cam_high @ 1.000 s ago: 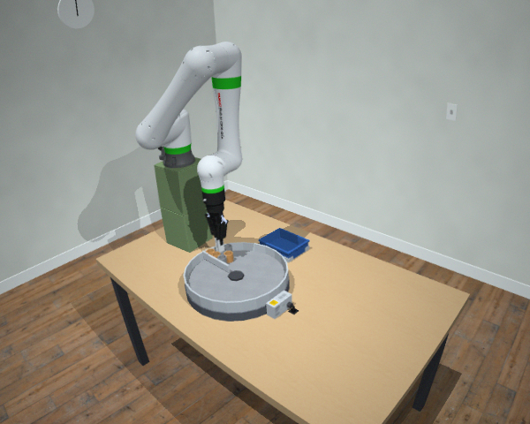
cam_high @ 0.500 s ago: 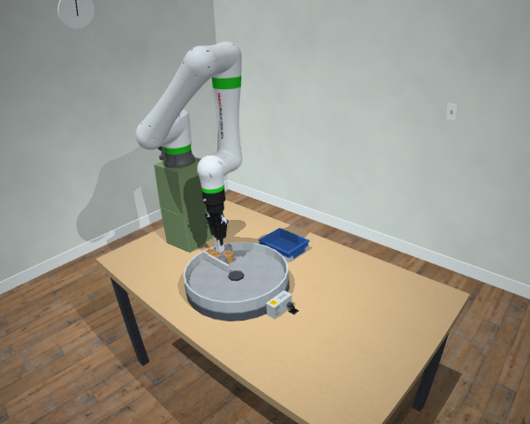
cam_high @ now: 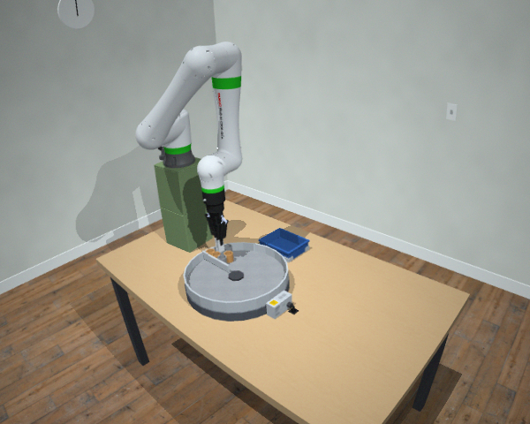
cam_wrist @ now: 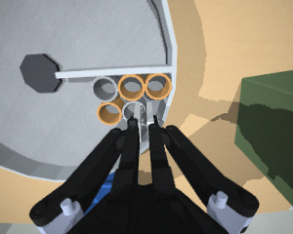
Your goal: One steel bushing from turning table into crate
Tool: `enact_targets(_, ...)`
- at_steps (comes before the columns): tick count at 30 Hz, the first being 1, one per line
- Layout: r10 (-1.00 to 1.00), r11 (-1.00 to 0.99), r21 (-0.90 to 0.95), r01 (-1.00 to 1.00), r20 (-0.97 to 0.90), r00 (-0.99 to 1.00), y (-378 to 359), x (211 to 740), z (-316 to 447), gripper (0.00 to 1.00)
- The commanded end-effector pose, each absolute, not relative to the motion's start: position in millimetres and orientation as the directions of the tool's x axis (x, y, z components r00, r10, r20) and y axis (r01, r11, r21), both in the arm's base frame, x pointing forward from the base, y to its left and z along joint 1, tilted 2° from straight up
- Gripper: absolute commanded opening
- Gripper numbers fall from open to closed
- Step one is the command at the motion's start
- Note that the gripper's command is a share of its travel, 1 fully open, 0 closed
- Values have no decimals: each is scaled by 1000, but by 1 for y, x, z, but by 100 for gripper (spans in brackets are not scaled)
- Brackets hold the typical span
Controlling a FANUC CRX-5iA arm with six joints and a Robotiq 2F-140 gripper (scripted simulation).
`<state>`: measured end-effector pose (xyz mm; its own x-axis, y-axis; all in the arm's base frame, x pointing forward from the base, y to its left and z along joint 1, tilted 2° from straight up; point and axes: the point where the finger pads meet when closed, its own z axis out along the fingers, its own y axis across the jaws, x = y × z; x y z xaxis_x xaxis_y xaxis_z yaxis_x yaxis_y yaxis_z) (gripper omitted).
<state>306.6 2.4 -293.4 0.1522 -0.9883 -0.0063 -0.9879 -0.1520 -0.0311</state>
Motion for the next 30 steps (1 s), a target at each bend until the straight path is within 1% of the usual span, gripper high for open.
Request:
enact_targets(1, -988, -152, -31, -988, -6, 152, 2, 307, -293, 0)
enact_targets(8, -988, -152, -31, -988, -7, 152, 3, 305, -285, 0)
enact_targets(23, -988, -152, -32, -988, -4, 152, 2, 305, -231, 0)
enact_targets(30, -988, -152, -32, -988, -3, 152, 2, 305, -225, 0)
